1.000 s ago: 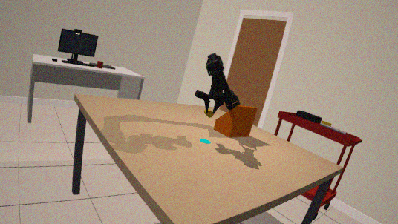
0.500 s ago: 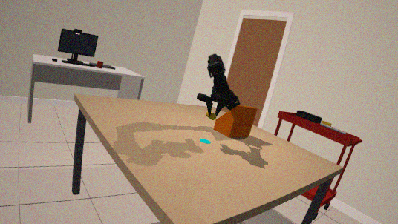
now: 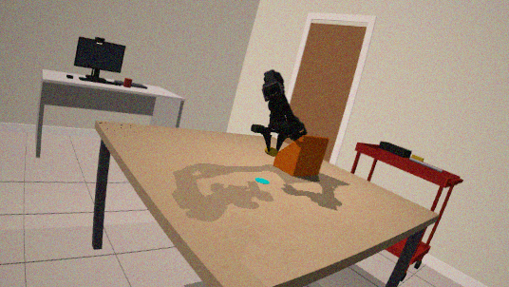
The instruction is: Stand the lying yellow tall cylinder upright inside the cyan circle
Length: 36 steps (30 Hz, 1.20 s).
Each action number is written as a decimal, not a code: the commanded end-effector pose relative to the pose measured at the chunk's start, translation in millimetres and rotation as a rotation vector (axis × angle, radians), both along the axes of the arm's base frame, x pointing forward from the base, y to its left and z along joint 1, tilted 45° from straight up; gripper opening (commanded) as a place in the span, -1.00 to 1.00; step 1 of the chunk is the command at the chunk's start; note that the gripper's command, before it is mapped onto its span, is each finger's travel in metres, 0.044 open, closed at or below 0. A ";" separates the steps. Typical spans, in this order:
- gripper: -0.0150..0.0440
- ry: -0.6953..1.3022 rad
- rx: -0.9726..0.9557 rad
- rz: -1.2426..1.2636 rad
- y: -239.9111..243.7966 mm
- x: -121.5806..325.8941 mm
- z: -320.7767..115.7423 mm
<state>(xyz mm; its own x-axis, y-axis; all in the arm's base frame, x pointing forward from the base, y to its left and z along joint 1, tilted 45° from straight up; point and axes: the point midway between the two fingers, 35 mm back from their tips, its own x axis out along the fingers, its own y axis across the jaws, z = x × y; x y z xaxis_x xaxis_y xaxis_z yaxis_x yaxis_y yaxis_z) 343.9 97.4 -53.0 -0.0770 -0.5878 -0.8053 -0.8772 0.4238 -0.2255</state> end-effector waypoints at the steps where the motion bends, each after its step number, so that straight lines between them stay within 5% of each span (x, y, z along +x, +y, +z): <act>1: -0.14 -0.001 0.029 0.000 1.4 -0.3 -0.7; 36: -0.14 -0.013 0.266 -0.034 -5.5 -3.0 -16.9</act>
